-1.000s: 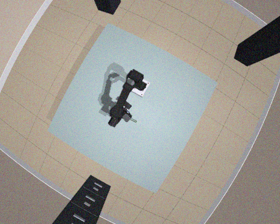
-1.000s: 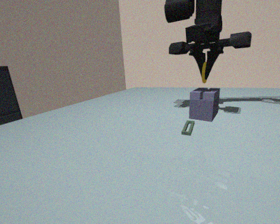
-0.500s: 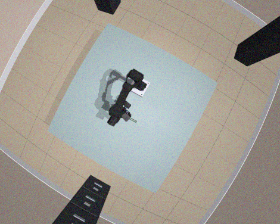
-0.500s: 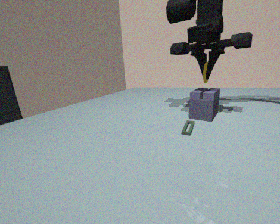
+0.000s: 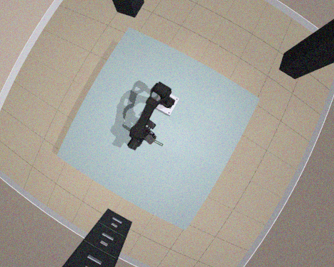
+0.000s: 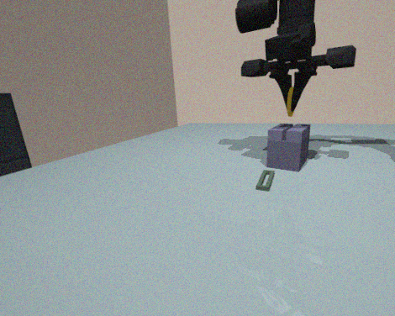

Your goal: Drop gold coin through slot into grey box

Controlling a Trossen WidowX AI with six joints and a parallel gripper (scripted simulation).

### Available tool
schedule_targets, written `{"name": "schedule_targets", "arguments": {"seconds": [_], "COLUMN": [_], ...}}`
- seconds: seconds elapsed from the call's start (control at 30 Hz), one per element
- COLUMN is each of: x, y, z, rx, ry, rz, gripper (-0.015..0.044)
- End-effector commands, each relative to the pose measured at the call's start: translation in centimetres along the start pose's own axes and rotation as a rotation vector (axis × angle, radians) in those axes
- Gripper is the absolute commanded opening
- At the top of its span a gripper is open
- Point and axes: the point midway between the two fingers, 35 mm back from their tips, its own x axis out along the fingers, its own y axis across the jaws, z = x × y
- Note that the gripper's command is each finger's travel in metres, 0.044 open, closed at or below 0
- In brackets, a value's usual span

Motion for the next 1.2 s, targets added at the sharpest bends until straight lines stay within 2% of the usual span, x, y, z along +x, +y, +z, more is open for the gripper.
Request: {"name": "schedule_targets", "arguments": {"seconds": [0.0,1.17], "x": [0.0,1.8], "y": [0.0,0.2], "z": [0.0,0.0], "rx": [0.001,-0.005], "ry": [0.0,0.0], "rz": [0.0,0.0], "gripper": [0.0,0.0]}}
